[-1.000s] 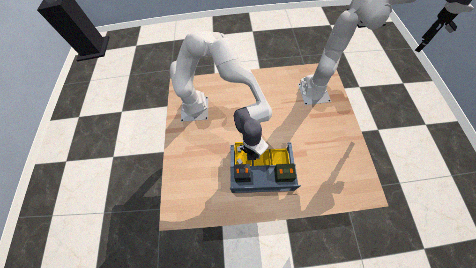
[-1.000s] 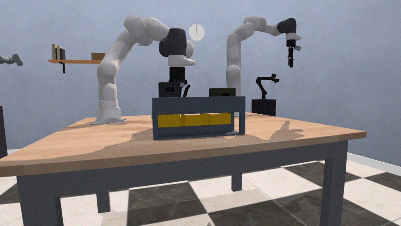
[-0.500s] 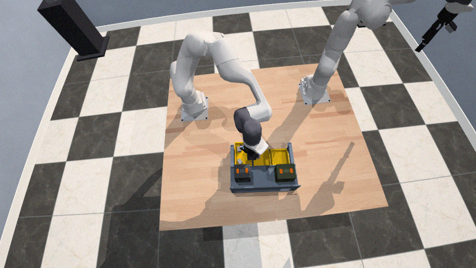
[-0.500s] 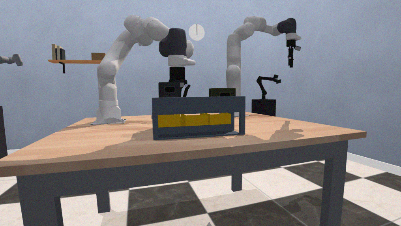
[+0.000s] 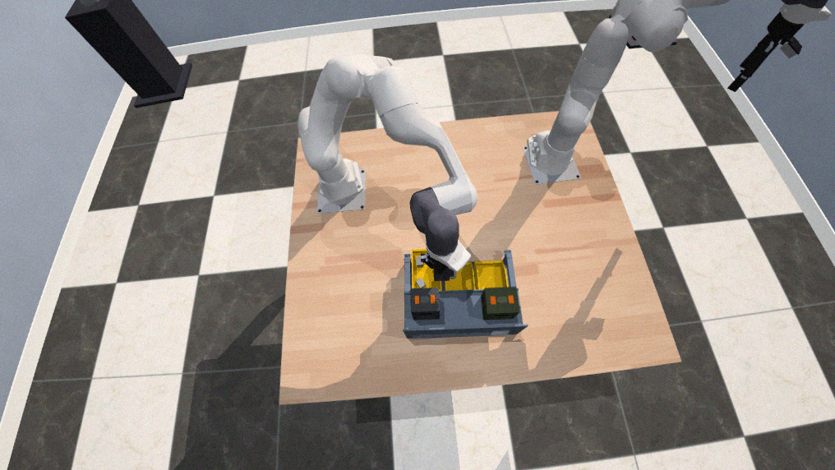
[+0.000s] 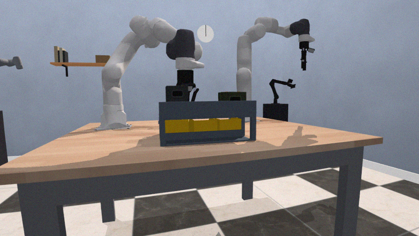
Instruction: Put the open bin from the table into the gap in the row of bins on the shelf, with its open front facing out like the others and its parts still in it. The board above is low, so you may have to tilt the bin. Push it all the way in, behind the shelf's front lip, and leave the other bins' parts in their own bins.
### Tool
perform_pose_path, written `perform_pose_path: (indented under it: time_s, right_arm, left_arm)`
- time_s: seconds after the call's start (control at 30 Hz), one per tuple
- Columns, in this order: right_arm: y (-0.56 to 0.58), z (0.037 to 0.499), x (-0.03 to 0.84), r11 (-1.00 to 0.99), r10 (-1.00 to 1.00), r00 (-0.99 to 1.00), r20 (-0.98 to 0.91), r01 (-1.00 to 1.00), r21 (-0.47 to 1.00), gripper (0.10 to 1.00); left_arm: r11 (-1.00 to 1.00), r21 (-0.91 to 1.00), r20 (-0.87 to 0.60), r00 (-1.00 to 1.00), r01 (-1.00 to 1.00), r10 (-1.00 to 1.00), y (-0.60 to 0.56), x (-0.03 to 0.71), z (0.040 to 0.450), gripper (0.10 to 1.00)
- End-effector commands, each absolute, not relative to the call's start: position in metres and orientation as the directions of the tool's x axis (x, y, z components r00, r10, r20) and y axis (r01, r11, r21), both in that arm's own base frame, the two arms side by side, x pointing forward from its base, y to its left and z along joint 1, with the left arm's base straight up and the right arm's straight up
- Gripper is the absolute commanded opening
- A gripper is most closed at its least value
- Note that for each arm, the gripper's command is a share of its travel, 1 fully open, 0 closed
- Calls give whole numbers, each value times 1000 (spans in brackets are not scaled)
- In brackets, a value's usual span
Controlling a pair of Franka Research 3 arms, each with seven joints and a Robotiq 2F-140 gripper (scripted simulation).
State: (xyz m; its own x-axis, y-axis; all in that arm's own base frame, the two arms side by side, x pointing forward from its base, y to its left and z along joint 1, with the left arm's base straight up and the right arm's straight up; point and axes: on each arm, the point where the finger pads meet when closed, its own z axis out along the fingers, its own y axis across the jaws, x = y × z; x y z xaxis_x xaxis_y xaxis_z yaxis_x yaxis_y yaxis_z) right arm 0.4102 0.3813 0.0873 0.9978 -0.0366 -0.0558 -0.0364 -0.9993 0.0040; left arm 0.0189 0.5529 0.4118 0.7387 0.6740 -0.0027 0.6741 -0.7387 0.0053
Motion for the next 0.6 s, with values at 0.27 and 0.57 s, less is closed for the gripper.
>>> perform_pose_path:
  time_s: [0.27, 0.57]
  right_arm:
    - [383, 89, 412, -999, -41, 998, -52, -41, 0, 99]
    - [383, 89, 412, -999, -41, 998, -52, -41, 0, 154]
  left_arm:
    - [-739, 5, -3, 739, 674, 674, 553, 19, 412, 1000]
    - [-739, 5, -3, 739, 674, 674, 553, 19, 412, 1000]
